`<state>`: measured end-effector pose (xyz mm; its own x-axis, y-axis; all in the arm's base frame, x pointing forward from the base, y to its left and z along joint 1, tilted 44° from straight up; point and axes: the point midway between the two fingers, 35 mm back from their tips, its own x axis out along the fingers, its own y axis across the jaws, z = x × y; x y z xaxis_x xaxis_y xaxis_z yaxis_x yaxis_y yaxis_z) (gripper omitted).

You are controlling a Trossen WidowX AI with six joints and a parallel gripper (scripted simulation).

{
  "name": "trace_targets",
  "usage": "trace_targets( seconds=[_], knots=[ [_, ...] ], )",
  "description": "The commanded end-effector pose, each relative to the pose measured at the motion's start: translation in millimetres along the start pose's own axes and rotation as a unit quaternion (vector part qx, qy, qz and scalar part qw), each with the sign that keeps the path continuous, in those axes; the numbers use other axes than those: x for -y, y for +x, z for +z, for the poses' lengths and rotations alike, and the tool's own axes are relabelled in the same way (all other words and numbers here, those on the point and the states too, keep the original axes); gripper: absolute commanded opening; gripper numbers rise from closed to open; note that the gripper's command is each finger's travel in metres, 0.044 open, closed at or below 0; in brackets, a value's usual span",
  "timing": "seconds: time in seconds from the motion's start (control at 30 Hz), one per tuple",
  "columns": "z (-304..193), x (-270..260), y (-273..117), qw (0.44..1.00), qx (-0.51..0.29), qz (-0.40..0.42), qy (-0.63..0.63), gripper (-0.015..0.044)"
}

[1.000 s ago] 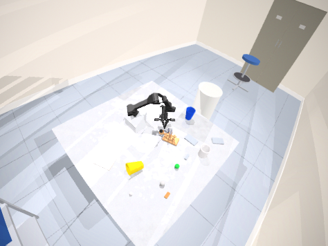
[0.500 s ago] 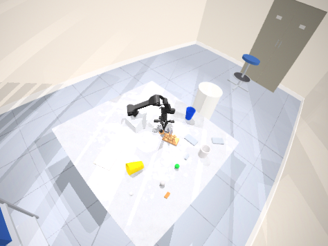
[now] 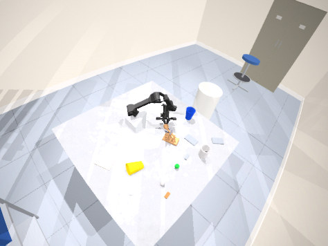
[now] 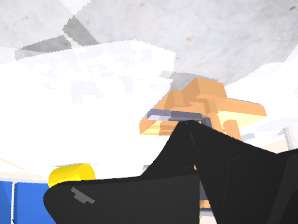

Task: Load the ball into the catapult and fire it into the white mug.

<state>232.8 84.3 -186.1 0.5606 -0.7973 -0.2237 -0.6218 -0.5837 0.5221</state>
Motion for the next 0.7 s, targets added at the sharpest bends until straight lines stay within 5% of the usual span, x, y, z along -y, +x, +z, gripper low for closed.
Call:
trace_targets(
  seconds=[0.0, 0.27, 0.67],
  knots=[
    [-26, 14, -63, 1.000, 0.000, 0.000, 0.009, 0.0000],
    [-37, 13, -89, 1.000, -0.005, 0.004, 0.012, 0.0000],
    [-40, 48, -65, 0.989, 0.065, 0.003, 0.137, 0.0315]
  ],
)
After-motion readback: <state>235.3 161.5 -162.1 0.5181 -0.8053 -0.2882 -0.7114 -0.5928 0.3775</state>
